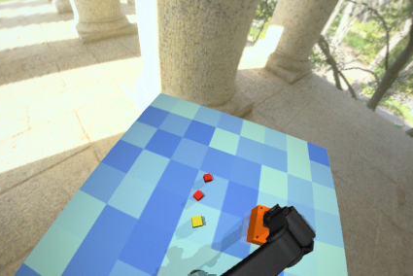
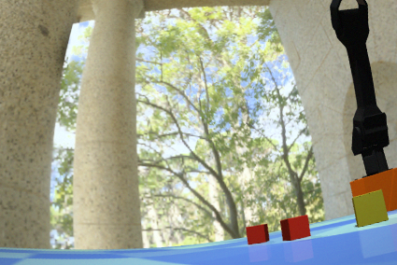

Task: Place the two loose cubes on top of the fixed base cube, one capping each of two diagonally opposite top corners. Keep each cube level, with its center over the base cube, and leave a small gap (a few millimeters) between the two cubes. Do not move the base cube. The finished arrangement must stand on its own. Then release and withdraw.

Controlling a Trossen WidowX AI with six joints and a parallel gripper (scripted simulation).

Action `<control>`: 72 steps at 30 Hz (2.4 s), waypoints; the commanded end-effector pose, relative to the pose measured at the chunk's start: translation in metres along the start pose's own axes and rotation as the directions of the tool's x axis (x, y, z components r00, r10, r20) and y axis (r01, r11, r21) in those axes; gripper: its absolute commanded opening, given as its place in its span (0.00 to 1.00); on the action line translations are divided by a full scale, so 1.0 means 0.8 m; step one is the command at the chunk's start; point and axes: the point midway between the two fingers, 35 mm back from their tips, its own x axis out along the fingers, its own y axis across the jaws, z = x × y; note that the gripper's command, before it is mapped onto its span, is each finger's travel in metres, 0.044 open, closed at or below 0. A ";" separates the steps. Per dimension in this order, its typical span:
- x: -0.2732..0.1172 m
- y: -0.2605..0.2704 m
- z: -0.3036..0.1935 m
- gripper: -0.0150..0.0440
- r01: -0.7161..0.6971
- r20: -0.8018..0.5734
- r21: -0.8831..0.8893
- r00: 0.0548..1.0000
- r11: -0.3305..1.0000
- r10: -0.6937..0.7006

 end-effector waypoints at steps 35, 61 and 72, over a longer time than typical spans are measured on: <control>-0.348 -0.295 0.467 0.70 0.972 0.343 -0.139 0.225 0.188 -0.912; -0.612 -0.359 0.463 0.70 0.985 -0.003 0.032 -0.167 -0.167 -0.986; -0.620 -0.405 0.460 0.70 0.985 -0.003 0.032 -0.167 -0.167 -0.986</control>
